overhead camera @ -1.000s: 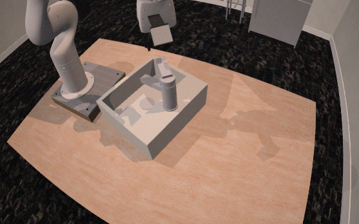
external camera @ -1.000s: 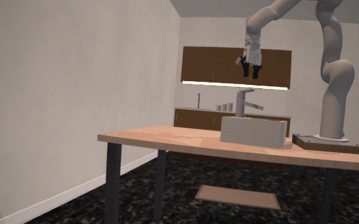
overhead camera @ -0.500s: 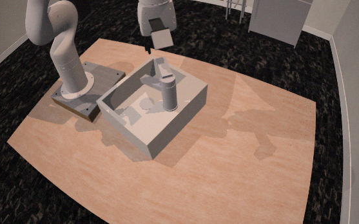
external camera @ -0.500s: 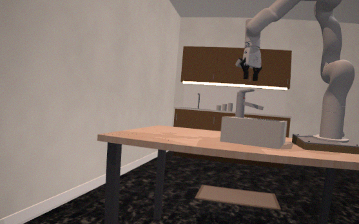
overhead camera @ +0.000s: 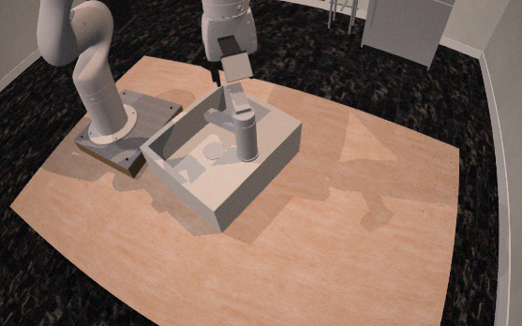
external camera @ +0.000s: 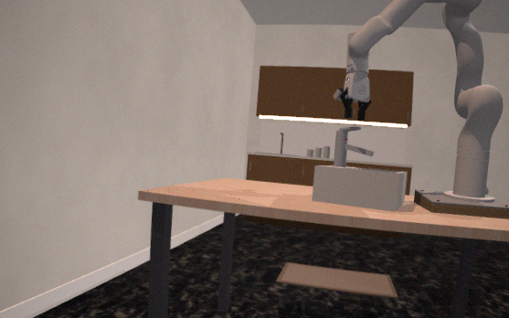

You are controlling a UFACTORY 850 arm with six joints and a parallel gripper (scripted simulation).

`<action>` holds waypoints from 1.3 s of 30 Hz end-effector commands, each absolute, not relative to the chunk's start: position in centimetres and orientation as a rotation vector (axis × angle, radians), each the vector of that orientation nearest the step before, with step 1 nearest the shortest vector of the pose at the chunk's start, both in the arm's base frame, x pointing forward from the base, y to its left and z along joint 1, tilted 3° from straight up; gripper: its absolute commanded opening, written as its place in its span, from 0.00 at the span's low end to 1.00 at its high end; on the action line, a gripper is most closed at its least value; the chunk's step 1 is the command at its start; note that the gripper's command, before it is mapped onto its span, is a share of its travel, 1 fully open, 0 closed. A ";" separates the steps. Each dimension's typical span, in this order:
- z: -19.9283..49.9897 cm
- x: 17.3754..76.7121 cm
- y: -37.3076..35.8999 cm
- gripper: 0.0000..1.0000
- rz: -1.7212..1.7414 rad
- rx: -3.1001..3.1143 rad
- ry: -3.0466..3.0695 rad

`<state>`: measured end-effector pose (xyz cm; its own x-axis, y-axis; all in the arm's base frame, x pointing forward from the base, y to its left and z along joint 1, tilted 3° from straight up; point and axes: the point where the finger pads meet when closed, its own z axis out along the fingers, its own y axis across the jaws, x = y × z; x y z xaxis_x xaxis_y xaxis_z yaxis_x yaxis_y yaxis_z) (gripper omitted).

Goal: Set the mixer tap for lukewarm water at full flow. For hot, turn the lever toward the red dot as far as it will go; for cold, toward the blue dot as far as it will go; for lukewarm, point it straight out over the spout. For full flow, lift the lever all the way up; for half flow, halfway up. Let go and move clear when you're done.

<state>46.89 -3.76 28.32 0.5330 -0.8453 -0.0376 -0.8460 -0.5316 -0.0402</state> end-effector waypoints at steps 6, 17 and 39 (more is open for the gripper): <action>27.2 47.0 -3.7 0.71 0.018 -2.703 1.492; 26.7 47.0 -3.7 0.71 0.018 -2.703 1.492; 26.7 47.1 -3.7 0.71 0.018 -2.703 1.492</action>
